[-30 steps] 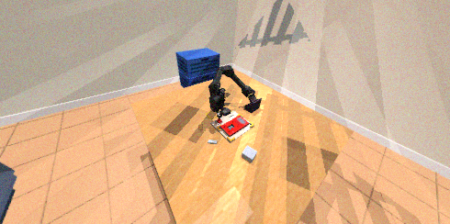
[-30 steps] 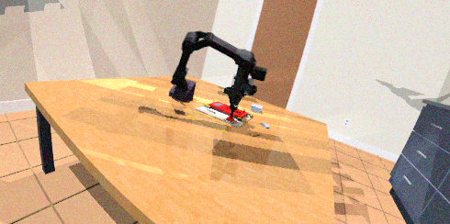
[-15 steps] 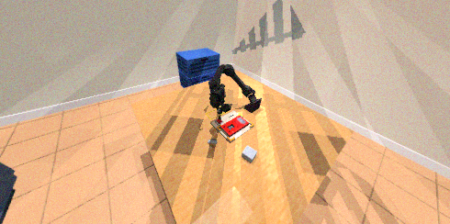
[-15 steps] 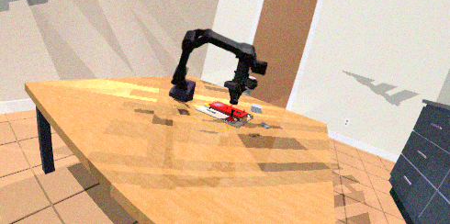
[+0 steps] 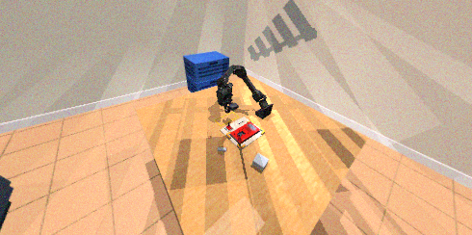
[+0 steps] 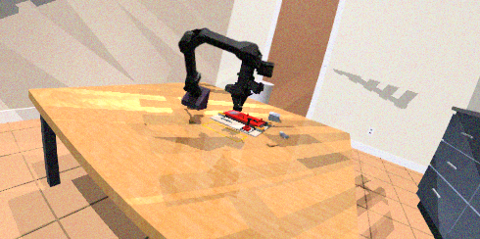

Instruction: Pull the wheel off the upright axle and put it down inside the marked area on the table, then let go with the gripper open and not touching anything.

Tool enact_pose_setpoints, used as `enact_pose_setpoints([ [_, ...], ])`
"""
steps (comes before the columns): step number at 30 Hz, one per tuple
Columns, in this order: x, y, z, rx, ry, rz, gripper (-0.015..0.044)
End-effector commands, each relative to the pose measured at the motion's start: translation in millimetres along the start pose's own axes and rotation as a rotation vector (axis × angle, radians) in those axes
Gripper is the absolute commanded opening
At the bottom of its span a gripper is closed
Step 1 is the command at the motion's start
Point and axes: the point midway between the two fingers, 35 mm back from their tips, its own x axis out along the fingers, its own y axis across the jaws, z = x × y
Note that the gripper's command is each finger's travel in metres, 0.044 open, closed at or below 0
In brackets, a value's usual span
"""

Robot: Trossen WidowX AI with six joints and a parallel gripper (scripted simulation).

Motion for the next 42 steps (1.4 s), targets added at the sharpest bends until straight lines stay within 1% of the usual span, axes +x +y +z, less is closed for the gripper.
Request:
enact_pose_setpoints([
  [1, -0.5, -20.0, -15.6, -0.007, 0.003, -0.005, 0.0],
  [4, -0.8, -28.7, -22.7, -0.007, 0.004, -0.006, 0.0],
  [9, 0.0, -29.3, -23.2, -0.006, 0.004, -0.006, 0.0],
  [20, 24.0, -29.3, -22.6, -0.006, 0.004, -0.006, 0.0],
  [34, 95.7, -30.6, -22.5, -0.005, 0.002, -0.009, 0.0],
  [37, 103.0, -31.3, -23.6, -0.005, 0.002, -0.012, 0.0],
  [42, 103.5, -31.4, -23.7, -0.005, 0.002, -0.012, 0.0],
])
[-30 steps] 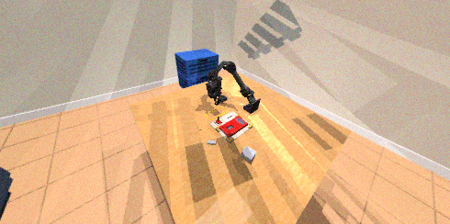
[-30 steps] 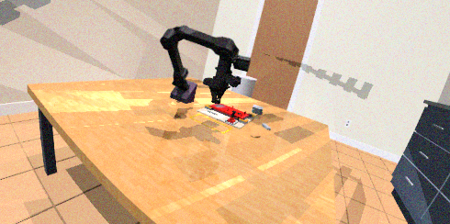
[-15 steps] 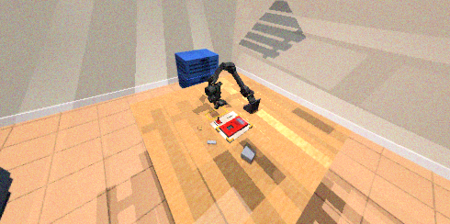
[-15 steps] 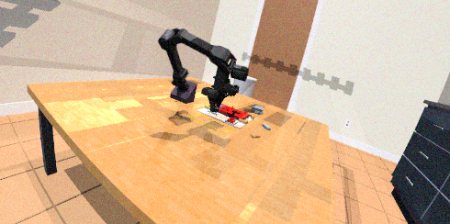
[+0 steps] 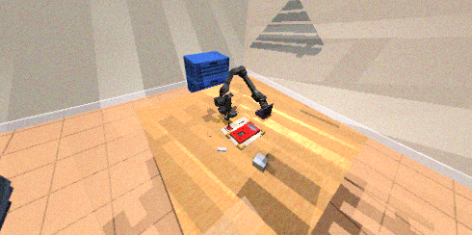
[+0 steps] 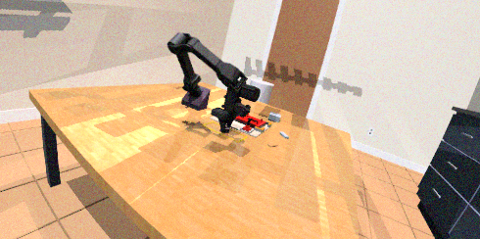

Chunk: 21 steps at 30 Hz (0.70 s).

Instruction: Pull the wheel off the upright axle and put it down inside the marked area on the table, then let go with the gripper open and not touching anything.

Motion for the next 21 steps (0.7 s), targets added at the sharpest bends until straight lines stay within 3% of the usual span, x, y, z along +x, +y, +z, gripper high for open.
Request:
enact_pose_setpoints([
  [1, 4.3, 0.4, -1.4, -0.008, 0.001, -0.004, 0.0],
  [12, -1.8, 0.2, 0.4, 0.0, -0.001, 0.0, 0.0289],
  [18, -51.7, 1.3, 1.1, -0.008, 0.002, 0.001, 0.03],
  [21, -59.0, 0.9, 0.5, -0.009, 0.002, -0.001, 0.03],
])
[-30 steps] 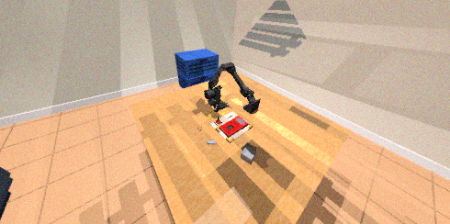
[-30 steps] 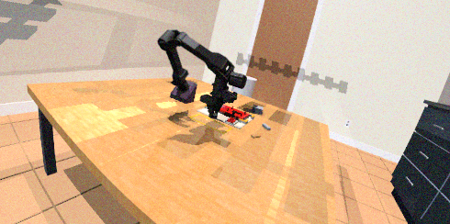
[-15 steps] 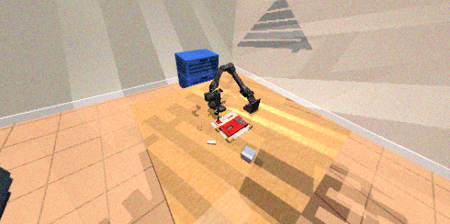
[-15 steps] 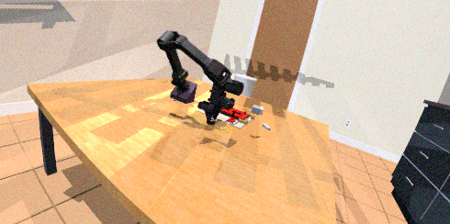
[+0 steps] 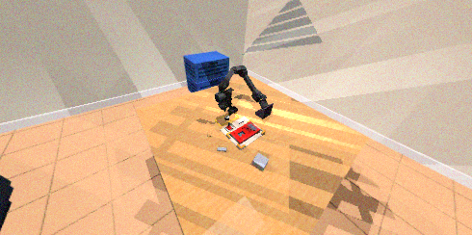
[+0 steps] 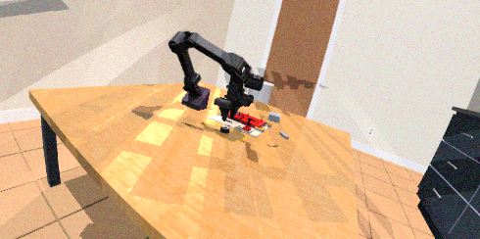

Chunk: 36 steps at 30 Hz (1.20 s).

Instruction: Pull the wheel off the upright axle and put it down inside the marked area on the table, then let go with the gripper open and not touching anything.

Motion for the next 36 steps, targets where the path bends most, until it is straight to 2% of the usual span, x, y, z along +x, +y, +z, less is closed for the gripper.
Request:
enact_pose_setpoints([
  [1, -16.3, -2.4, -0.8, 0.007, 0.001, -0.004, 0.03],
  [2, -16.3, -2.4, -0.8, 0.007, 0.001, -0.004, 0.03],
  [3, -9.4, 1.3, -1.0, 0.0, -0.005, 0.001, 0.0326],
  [7, -38.9, 25.3, -38.5, -0.001, 0.0, 0.015, 0.0431],
  [8, -46.5, 30.2, -50.9, -0.001, 0.003, 0.014, 0.044],
  [12, -62.2, 37.7, -81.5, 0.001, 0.007, -0.001, 0.044],
  [36, -62.2, 37.7, -81.5, 0.001, 0.007, -0.001, 0.044],
])
